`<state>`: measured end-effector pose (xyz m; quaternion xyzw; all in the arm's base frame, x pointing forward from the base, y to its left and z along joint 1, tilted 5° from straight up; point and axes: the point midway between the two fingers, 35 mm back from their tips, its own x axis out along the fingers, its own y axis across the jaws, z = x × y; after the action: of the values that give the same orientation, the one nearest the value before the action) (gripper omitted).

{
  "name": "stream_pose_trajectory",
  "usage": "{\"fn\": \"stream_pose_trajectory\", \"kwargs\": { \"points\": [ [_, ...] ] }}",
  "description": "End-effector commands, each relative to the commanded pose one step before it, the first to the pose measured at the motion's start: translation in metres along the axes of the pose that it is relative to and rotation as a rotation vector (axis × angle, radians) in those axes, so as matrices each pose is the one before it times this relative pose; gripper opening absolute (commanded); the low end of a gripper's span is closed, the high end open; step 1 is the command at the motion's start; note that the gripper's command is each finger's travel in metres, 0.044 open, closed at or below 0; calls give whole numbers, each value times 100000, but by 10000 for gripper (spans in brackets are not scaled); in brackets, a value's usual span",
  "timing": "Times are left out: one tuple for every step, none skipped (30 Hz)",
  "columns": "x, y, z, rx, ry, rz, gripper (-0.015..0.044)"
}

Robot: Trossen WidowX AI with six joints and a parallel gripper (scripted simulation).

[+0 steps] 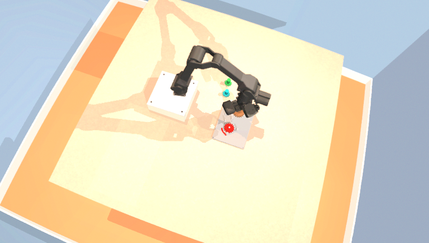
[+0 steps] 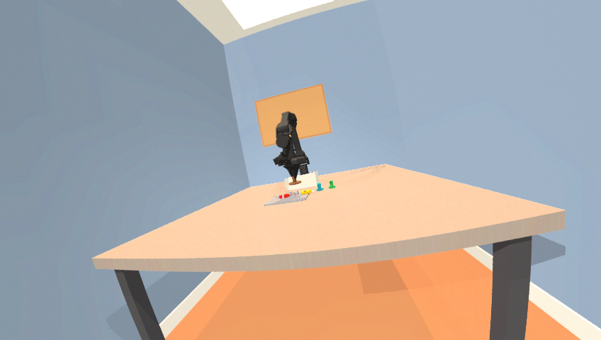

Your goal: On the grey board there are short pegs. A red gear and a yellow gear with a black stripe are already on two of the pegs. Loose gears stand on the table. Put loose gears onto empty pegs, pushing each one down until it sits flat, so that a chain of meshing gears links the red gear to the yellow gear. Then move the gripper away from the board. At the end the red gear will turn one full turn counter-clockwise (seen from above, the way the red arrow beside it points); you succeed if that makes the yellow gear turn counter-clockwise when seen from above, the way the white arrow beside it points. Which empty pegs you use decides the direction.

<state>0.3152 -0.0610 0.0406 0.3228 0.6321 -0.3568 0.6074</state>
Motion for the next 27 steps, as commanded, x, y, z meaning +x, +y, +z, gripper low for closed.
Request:
{"fn": "stream_pose_trajectory", "kwargs": {
  "points": [
    [101,-651,173,-257,-962,523,0],
    [108,-173,21,0,-2,-22,0],
    [108,-173,19,0,-1,-22,0],
    [108,-174,18,0,-1,-22,0],
    [108,-174,16,0,-1,-23,0],
    [108,-174,15,0,-1,-23,0],
    [108,-174,13,0,0,-23,0],
    [108,-174,11,0,0,-23,0],
    [108,-174,10,0,0,-23,0],
    [108,-174,8,0,0,-23,0],
    [108,-175,7,0,1,-23,0],
    [108,-175,5,0,1,-24,0],
    [90,-145,3,0,1,-20,0],
    [54,-87,1,0,1,-12,0],
    [18,-29,0,0,0,-4,0],
    [15,5,-6,0,1,0,0],
    [34,10,-13,0,1,1,0],
    [51,15,-19,0,2,1,0],
    [24,7,-9,0,1,1,0],
    [0,0,0,0,0,0,0],
    [0,0,0,0,0,0,0],
    [0,0,0,0,0,0,0],
    [0,0,0,0,0,0,0],
    [0,0,0,0,0,0,0],
    [0,0,0,0,0,0,0],
    [0,0,0,0,0,0,0],
    [0,0,0,0,0,0,0]
  ]
}}
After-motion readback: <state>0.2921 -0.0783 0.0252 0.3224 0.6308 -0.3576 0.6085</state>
